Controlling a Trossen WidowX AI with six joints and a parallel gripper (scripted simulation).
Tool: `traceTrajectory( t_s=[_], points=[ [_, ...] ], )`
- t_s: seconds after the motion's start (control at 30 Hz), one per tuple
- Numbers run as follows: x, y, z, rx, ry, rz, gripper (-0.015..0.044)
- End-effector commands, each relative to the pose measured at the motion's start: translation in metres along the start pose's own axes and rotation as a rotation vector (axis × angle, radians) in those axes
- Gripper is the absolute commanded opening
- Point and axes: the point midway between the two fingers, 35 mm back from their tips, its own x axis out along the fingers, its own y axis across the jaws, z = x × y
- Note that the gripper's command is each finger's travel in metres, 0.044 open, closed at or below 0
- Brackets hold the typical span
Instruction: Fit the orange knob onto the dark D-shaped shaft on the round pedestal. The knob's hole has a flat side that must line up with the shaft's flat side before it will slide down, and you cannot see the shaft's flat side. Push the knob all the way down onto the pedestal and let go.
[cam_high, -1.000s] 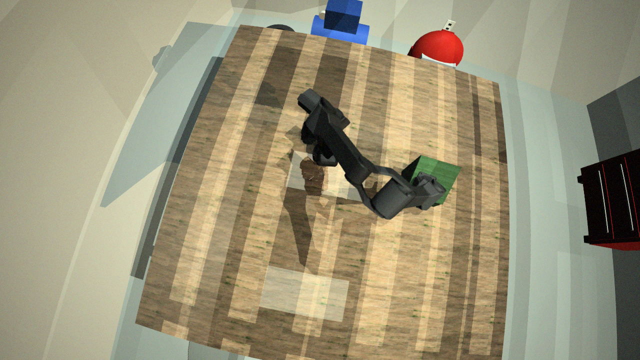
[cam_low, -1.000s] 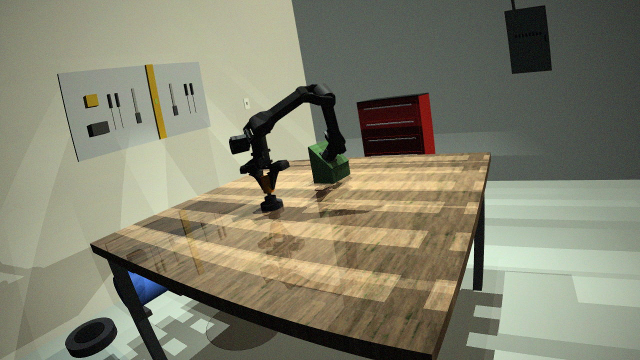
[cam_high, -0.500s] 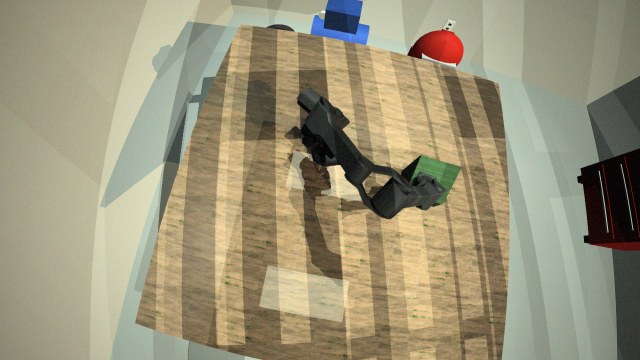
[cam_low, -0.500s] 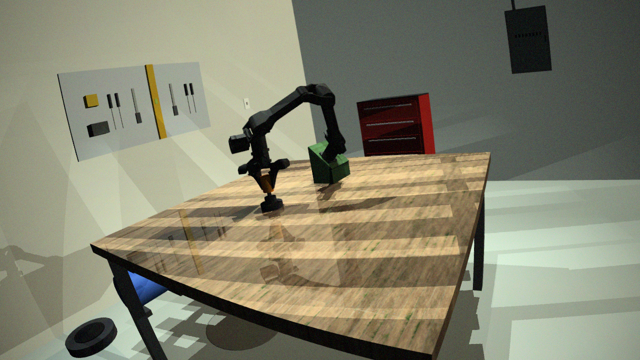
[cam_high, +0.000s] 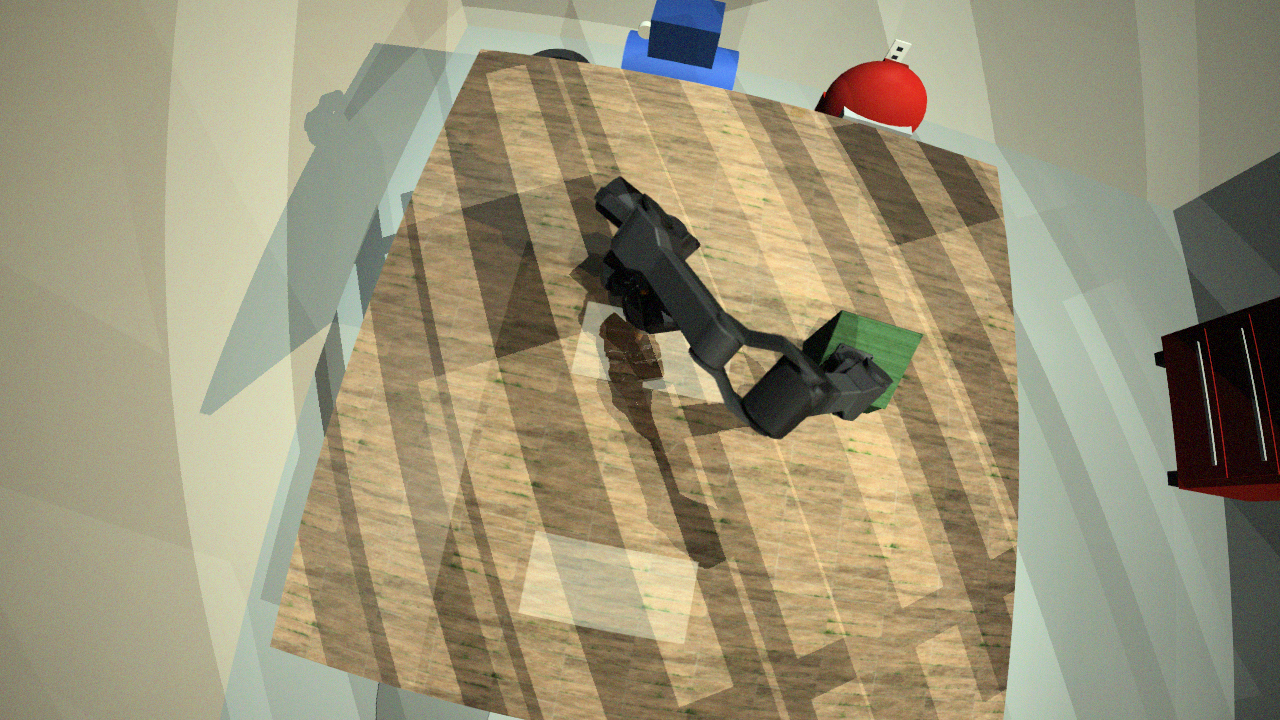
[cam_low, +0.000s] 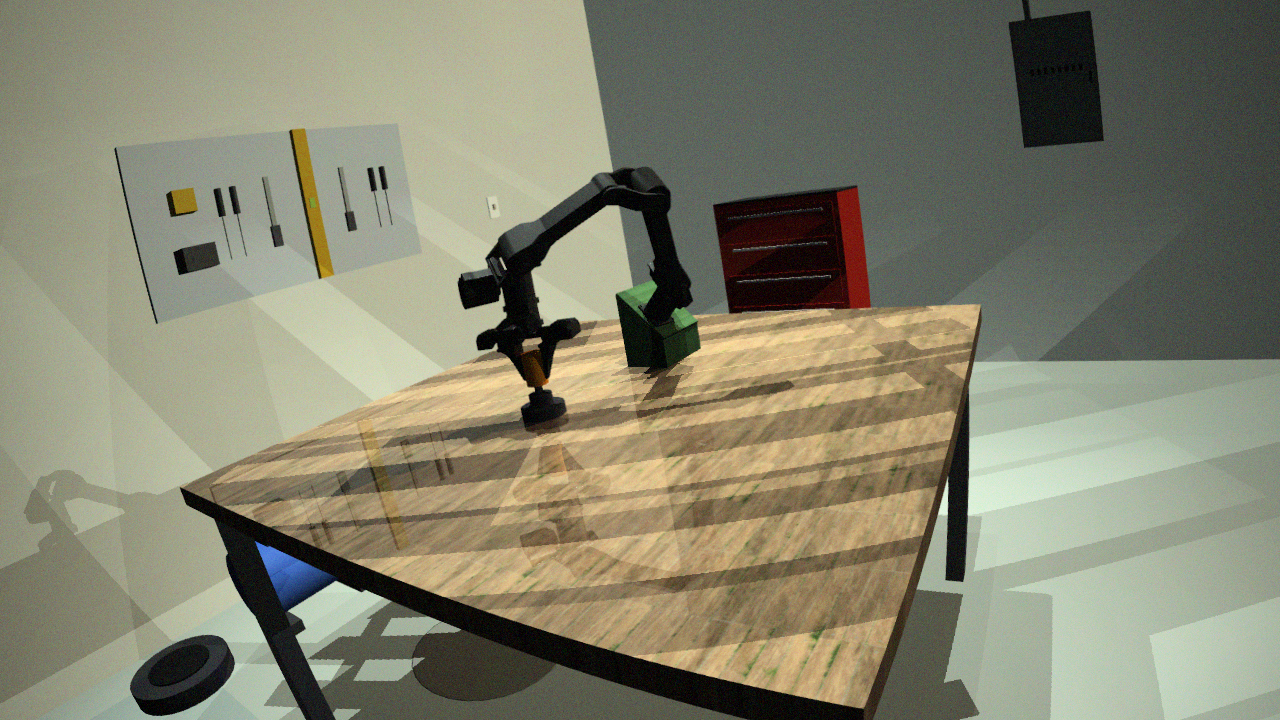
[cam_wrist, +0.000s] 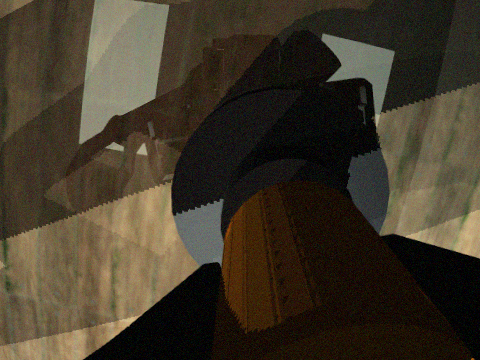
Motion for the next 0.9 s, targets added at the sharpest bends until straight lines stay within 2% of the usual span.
traceTrajectory(
  t_s=[0.0,0.2,0.43,0.87],
  points=[
    [0.0005,0.0003,0.0013,-0.01,-0.005,0.002,0.0],
    [-0.0039,-0.0003,0.0022,-0.019,-0.005,0.002,0.0],
    [-0.0018,-0.0003,0.0012,-0.219,-0.005,0.001,0.0],
    [0.0005,0.0001,0.0015,-0.219,-0.005,0.002,0.0]
  ],
)
